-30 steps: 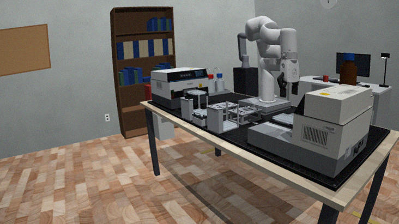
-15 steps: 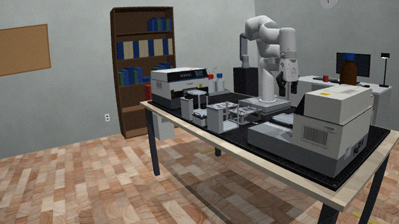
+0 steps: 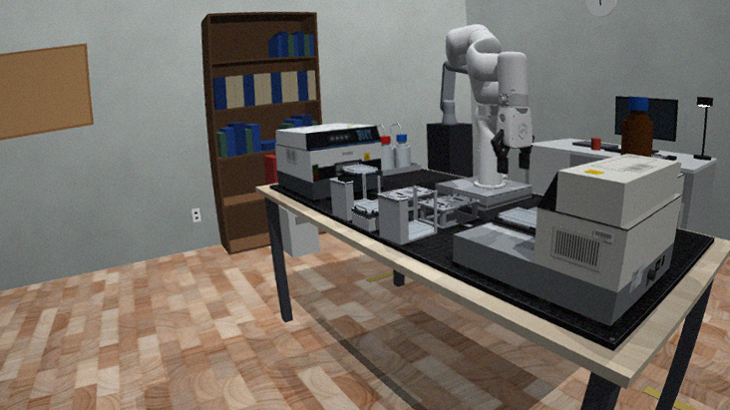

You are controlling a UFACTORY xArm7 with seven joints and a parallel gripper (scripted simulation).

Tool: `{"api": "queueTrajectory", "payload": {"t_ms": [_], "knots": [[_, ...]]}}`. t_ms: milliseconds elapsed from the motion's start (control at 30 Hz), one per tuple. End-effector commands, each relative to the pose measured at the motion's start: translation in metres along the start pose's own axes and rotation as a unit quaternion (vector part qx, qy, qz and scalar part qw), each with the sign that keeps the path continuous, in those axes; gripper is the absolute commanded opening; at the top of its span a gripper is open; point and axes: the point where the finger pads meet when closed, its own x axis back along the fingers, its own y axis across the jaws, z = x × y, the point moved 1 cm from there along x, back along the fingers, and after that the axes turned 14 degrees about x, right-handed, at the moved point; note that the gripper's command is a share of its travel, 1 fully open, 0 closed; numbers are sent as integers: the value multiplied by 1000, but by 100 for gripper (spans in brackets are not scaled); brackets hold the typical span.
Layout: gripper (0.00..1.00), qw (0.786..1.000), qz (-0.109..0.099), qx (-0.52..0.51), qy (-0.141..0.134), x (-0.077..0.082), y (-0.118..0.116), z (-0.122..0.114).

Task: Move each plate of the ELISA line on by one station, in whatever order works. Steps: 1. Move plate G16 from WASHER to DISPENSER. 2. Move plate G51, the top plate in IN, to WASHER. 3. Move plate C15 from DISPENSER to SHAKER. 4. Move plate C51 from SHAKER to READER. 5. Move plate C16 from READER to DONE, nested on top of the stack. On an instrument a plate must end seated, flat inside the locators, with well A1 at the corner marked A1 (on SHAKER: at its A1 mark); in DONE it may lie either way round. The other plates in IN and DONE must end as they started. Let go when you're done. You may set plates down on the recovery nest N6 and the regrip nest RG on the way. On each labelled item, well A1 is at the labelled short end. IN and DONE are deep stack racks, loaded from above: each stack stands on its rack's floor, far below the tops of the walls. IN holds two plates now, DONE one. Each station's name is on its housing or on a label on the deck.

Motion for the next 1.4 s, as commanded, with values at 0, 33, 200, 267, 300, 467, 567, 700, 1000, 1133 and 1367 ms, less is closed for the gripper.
{"api": "queueTrajectory", "payload": {"t_ms": [0,33,200,267,300,467,567,700,1000,1133,1367], "knots": [[100,1000,4,1,-3,3,3,11],[100,1000,4,1,-3,3,4,14],[100,1000,4,1,-3,3,10,30],[100,1000,4,1,-3,3,12,37],[100,1000,4,1,-3,3,13,40],[100,1000,4,1,-3,3,16,49],[100,1000,4,1,-3,3,18,58],[100,1000,4,1,-3,2,22,71],[100,1000,4,1,-3,2,30,96],[100,1000,4,1,-3,2,33,106],[100,1000,4,1,-3,2,40,126]]}}
